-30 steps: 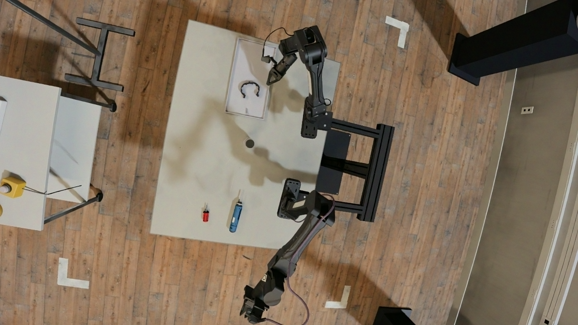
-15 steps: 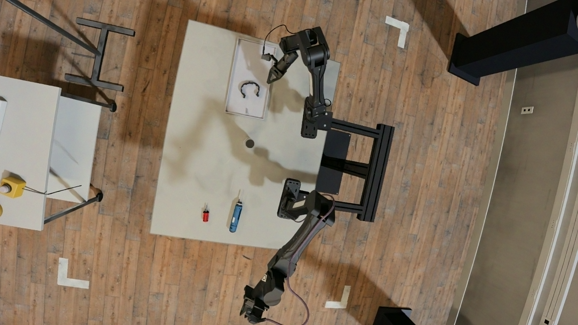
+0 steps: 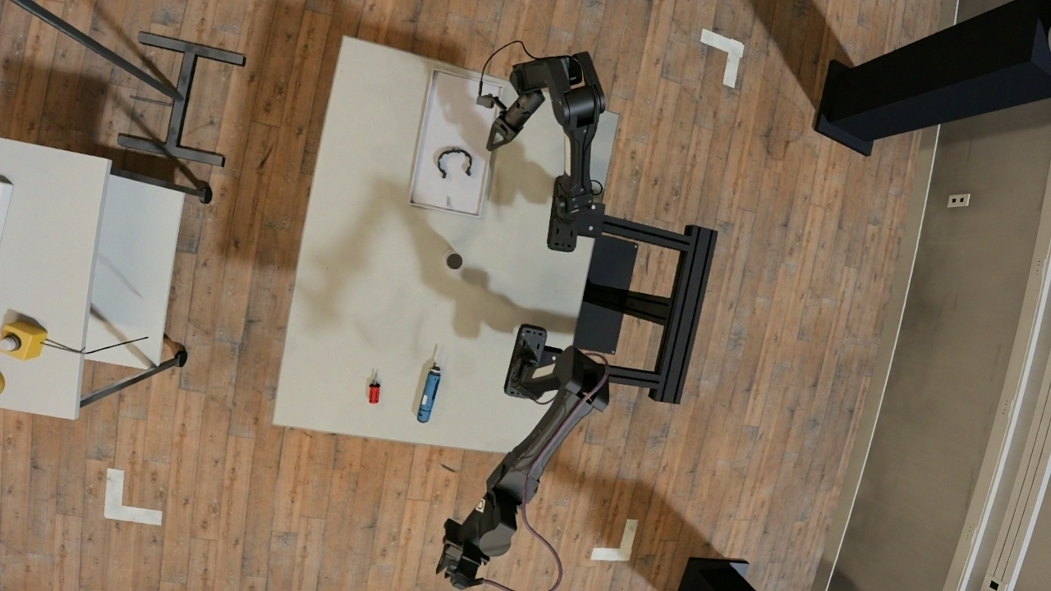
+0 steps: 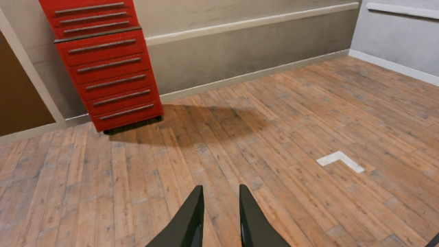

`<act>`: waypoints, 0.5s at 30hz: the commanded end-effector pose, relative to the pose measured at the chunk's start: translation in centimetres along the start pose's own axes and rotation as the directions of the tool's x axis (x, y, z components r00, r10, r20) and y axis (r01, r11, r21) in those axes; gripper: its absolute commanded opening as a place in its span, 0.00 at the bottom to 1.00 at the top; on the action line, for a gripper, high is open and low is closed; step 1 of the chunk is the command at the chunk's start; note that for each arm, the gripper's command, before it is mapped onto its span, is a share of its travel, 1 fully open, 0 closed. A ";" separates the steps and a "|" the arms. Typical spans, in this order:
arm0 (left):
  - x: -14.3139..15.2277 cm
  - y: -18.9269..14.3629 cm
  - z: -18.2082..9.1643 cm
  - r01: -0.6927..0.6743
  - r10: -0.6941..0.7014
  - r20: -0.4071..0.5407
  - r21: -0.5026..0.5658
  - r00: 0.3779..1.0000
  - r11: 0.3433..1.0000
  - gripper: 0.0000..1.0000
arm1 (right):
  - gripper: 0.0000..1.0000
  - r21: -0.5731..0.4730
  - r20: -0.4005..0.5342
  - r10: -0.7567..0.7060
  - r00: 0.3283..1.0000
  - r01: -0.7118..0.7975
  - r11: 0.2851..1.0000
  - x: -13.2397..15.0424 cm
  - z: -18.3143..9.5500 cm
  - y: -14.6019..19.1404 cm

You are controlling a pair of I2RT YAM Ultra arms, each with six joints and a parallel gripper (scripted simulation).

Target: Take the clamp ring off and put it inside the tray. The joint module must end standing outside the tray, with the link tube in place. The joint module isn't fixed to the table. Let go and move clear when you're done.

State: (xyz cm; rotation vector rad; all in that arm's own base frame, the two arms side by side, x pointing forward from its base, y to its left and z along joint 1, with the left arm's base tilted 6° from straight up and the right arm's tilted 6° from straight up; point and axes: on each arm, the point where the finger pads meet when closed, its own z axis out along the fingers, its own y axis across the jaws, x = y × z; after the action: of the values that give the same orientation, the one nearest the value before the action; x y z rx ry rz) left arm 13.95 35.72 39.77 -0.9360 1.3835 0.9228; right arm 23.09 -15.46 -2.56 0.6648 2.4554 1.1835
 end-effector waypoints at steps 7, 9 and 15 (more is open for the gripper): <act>-2.8 0.3 -0.8 0.012 -0.011 0.061 -0.014 0.998 1.000 0.20 | 0.20 -0.003 0.007 -0.002 1.000 0.002 1.000 0.0 -0.3 0.1; -2.8 0.3 -0.8 0.012 -0.011 0.061 -0.014 0.998 1.000 0.20 | 0.20 -0.003 0.007 -0.002 1.000 0.002 1.000 0.0 -0.3 0.1; -2.8 0.3 -0.8 0.012 -0.011 0.061 -0.014 0.998 1.000 0.20 | 0.20 -0.003 0.007 -0.002 1.000 0.002 1.000 0.0 -0.3 0.1</act>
State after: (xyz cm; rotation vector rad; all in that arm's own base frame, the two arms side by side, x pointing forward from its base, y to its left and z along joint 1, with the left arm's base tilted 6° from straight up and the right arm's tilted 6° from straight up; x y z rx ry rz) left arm 13.95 35.72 39.77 -0.9360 1.3835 0.9228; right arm 23.02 -15.42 -2.53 0.6689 2.4555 1.1879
